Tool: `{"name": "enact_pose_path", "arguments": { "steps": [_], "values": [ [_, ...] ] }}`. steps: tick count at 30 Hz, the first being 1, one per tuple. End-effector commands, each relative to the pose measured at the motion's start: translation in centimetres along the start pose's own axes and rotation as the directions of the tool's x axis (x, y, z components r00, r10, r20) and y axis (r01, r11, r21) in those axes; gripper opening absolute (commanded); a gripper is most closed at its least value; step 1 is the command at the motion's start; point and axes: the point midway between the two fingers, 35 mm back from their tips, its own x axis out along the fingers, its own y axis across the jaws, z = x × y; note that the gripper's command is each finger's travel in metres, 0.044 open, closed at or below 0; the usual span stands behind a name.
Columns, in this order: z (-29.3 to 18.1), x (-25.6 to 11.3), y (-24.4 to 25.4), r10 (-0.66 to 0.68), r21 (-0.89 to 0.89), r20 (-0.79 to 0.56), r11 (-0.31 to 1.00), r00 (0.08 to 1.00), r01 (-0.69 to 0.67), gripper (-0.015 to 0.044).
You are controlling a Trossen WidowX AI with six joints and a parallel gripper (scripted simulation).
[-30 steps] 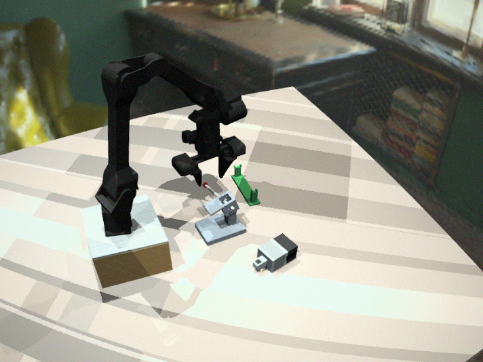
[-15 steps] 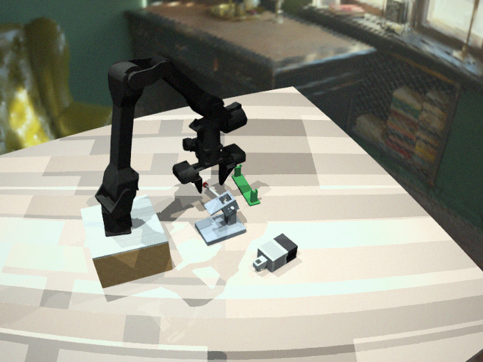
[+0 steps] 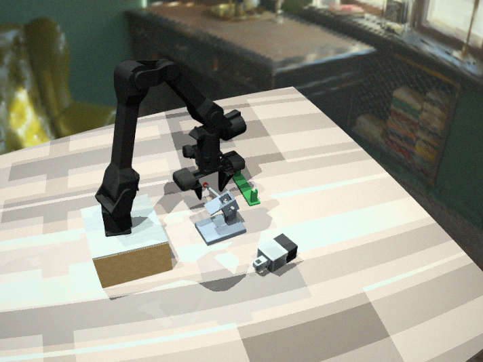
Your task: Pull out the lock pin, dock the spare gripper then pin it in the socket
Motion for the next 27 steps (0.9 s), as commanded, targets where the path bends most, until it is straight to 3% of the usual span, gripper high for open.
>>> {"name": "enact_pose_path", "arguments": {
  "steps": [1, 12, 22, 27],
  "values": [
    [0.04, 0.21, 0.18, 0.004, 0.005, 0.004, 1.0, 1.0, -0.004, 0.03],
    [0.04, 0.21, 0.18, 0.004, 0.005, 0.004, 1.0, 1.0, -0.004, 0.0011],
    [0.05, 0.2, 0.15, 0.004, 0.007, 0.006, 1.0, 1.0, -0.004, 0.0],
    [0.2, -0.16, -0.04, 0.001, 0.035, 0.068, 0.999, 0.998, -0.004, 0.0]
  ]
}}
